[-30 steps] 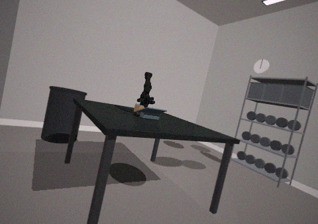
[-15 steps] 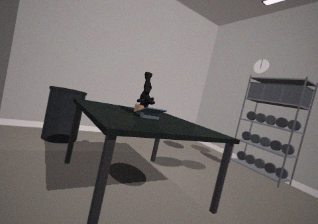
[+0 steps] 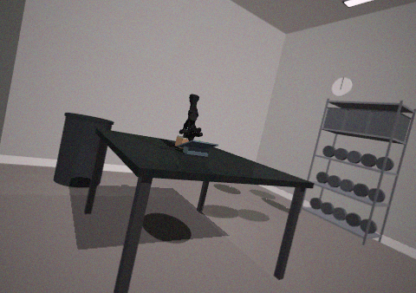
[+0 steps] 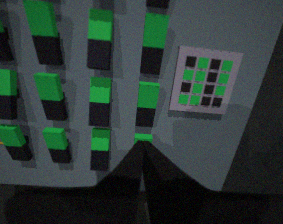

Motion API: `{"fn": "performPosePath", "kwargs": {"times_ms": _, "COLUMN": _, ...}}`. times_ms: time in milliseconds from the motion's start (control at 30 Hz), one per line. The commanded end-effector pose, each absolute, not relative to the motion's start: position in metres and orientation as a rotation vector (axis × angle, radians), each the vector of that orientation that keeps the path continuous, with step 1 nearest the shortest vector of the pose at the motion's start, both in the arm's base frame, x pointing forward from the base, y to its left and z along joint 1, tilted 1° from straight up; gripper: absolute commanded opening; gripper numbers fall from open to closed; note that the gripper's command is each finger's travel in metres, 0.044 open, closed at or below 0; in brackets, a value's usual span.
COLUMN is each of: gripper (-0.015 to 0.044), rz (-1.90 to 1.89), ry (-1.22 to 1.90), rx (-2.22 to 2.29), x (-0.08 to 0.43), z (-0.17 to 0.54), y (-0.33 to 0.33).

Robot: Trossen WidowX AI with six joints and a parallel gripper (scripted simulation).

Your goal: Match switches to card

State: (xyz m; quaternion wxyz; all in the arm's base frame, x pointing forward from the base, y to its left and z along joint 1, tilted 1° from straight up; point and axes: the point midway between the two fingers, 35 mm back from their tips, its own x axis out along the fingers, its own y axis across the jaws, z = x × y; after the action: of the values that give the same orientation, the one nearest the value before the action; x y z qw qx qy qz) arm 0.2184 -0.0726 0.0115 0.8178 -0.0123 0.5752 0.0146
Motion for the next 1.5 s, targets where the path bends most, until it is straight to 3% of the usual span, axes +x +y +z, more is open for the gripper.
{"fn": "performPosePath", "kwargs": {"times_ms": 0, "gripper": 0.0000, "rz": 0.027, "ry": 1.228, "rx": -0.025, "x": 0.218, "z": 0.011, "y": -0.073}}
{"fn": "performPosePath", "kwargs": {"times_ms": 1133, "gripper": 0.0000, "rz": 0.027, "ry": 1.228, "rx": -0.025, "x": 0.220, "z": 0.006, "y": -0.073}}
{"fn": "performPosePath", "kwargs": {"times_ms": 1467, "gripper": 0.0000, "rz": 0.027, "ry": 1.203, "rx": -0.025, "x": 0.196, "z": 0.067, "y": -0.074}}
